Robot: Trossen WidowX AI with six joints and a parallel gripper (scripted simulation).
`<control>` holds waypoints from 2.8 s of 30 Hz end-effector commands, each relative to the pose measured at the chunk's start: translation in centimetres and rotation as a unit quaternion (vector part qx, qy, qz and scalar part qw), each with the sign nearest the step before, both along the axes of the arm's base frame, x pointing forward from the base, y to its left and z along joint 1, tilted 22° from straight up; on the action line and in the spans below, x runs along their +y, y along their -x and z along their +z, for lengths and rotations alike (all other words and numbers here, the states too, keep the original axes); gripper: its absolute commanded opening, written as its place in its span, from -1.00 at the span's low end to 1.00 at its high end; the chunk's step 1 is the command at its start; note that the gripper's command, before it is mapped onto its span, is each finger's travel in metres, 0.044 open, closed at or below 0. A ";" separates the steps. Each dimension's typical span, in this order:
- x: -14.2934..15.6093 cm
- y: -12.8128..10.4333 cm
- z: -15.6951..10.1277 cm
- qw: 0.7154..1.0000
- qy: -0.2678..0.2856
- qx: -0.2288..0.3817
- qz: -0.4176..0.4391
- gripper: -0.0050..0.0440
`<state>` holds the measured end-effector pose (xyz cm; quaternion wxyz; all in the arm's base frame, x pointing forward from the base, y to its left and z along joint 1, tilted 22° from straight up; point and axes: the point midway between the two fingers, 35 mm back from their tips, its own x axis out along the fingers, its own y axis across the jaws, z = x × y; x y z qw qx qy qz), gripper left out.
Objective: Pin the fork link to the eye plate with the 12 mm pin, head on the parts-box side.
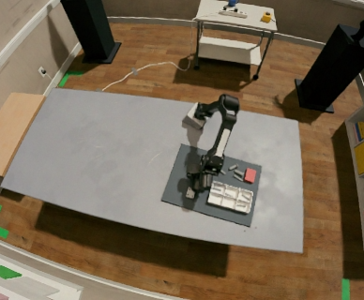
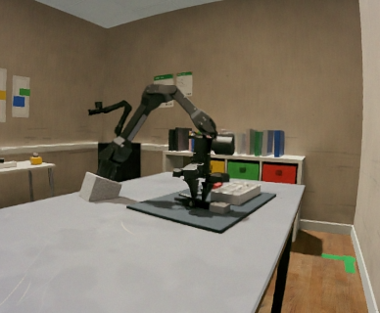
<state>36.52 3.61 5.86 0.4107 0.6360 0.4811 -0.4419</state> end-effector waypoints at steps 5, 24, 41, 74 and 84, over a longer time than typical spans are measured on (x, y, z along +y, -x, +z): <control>-0.6 -0.1 0.3 1.000 0.008 -0.003 -0.007 -0.18; -0.6 -0.2 0.6 1.000 0.008 -0.007 -0.006 -0.18; -1.0 -0.3 2.4 1.000 0.009 -0.020 -0.004 -0.18; -1.6 0.2 4.7 1.000 0.006 -0.020 -0.005 -0.18; -1.6 0.2 4.6 1.000 0.006 -0.019 -0.004 -1.00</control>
